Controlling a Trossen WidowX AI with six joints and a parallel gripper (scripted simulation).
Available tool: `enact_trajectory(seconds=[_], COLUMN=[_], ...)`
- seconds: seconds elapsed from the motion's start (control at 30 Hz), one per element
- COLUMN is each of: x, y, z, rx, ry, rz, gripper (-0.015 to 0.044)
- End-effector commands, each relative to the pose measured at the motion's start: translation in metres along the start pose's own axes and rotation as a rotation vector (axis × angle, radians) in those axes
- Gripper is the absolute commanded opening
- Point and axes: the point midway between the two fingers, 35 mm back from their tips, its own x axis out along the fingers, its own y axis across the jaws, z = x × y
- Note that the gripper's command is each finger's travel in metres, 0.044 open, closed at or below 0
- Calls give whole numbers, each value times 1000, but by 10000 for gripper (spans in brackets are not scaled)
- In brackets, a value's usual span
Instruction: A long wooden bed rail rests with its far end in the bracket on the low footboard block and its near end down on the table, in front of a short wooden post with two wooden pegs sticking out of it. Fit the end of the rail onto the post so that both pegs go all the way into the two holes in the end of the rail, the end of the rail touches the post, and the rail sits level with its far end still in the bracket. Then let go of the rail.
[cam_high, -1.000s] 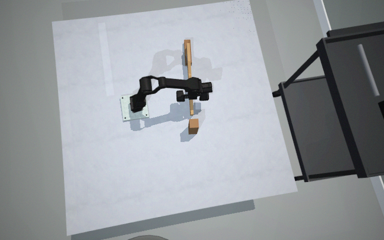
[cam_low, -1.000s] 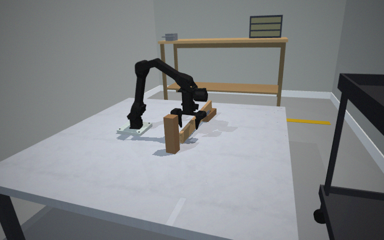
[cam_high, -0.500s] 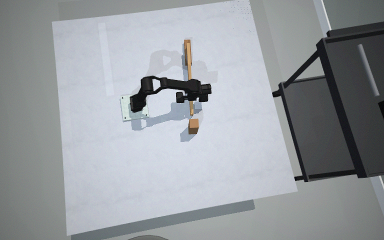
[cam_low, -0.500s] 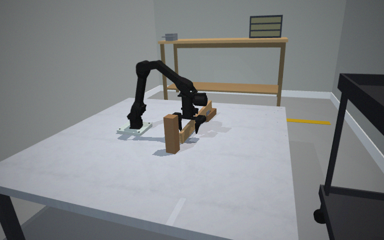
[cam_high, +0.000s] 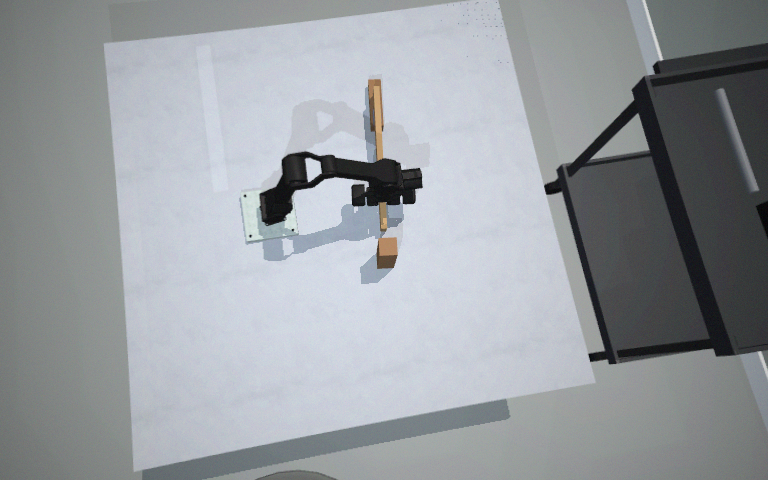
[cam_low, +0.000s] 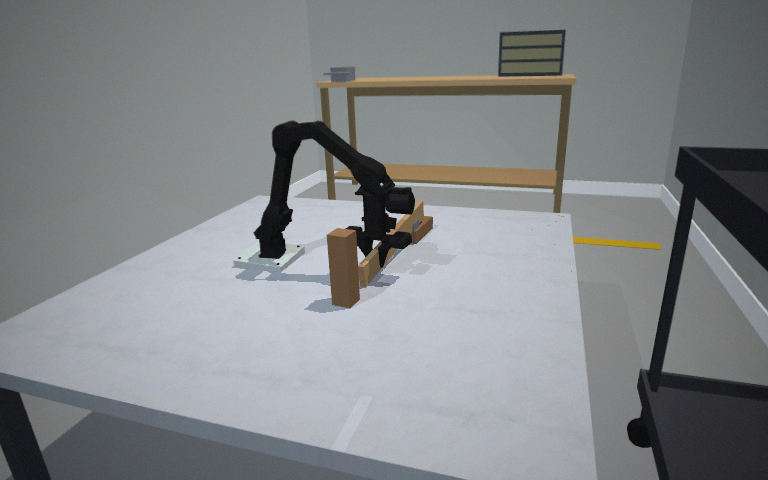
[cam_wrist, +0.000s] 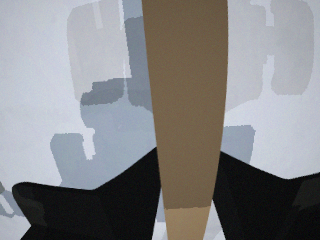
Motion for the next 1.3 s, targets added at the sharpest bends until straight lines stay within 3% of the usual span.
enact_trajectory(seconds=[0.0, 0.23, 1.27], x=[1, 1, -10], y=[1, 1, -1], z=[0, 0, 0], rx=[-5, -5, -5], ry=[-3, -3, -3], rz=[3, 3, 3], gripper=[59, 0, 0])
